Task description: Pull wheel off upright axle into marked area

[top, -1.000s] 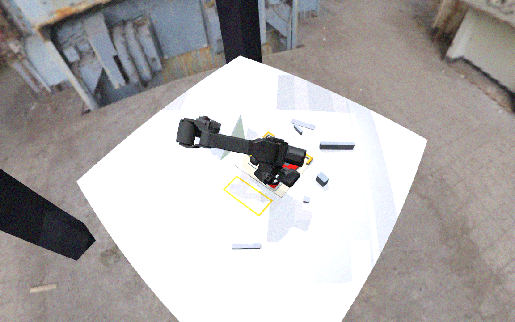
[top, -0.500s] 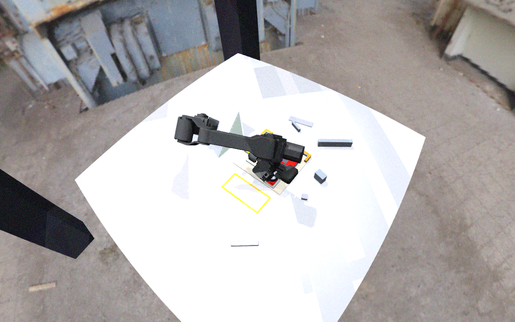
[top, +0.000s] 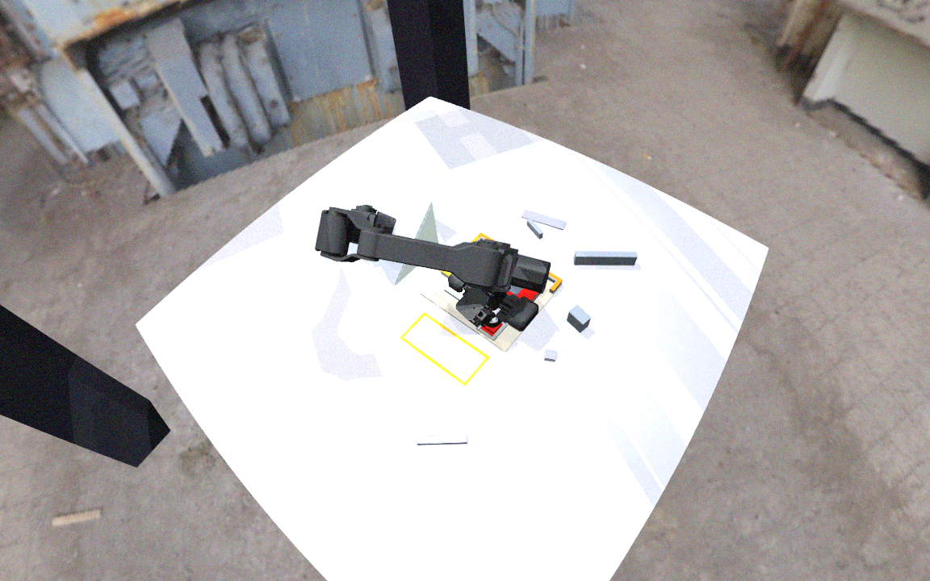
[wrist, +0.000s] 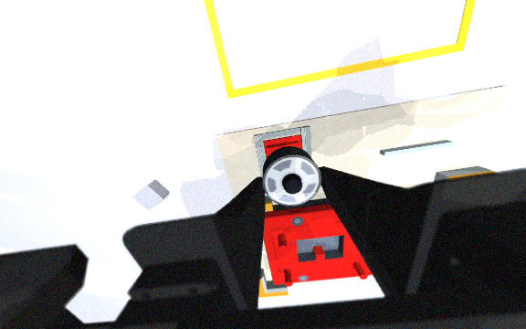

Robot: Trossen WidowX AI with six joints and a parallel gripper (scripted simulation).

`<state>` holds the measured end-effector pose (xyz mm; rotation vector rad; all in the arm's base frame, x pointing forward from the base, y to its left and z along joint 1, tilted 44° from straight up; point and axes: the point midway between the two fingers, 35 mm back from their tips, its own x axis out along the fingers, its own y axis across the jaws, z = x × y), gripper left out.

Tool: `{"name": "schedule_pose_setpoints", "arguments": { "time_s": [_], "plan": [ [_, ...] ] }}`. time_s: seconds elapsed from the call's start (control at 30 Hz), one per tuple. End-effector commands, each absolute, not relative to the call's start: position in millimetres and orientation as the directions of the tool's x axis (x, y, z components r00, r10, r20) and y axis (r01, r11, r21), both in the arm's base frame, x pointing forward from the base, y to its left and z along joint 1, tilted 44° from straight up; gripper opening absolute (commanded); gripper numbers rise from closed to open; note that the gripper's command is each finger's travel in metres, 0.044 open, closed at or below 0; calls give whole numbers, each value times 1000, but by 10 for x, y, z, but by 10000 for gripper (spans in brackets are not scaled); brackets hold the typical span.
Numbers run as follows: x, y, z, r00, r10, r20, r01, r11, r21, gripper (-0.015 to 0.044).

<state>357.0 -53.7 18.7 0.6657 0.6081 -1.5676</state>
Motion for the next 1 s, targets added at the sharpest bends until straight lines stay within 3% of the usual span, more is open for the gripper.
{"name": "schedule_pose_setpoints", "arguments": {
  "time_s": [0.0,0.97],
  "plan": [
    [3584,-513,213,-63,-689,-722,995,-97,5,0],
    [3590,-446,280,-63,-689,-722,995,-95,4,0]
  ]
}}
